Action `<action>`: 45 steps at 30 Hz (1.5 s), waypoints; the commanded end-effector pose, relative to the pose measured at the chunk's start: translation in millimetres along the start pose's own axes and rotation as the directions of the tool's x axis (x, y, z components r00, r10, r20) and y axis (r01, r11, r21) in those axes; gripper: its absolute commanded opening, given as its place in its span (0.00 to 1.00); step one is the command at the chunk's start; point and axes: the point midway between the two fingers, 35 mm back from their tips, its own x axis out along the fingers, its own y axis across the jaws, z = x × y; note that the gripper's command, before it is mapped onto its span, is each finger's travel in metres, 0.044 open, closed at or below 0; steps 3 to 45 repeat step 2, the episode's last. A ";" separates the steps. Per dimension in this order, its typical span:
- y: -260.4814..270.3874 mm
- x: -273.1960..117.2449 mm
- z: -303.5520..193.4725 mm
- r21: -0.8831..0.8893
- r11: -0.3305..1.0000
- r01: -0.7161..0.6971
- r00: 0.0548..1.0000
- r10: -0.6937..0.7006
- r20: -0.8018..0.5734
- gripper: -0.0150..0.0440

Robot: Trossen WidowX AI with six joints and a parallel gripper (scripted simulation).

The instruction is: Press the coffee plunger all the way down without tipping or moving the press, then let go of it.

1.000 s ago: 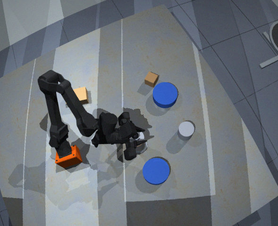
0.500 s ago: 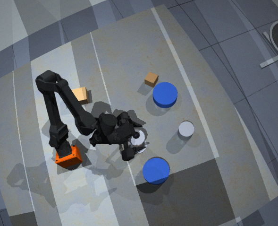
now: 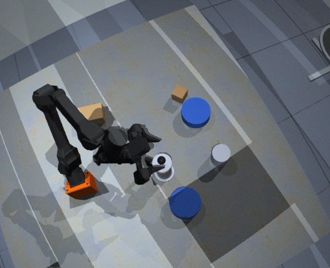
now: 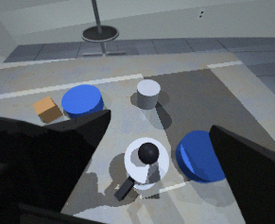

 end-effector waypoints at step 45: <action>1.5 -2.7 4.4 -0.010 1.000 -0.003 1.000 0.003 0.008 1.00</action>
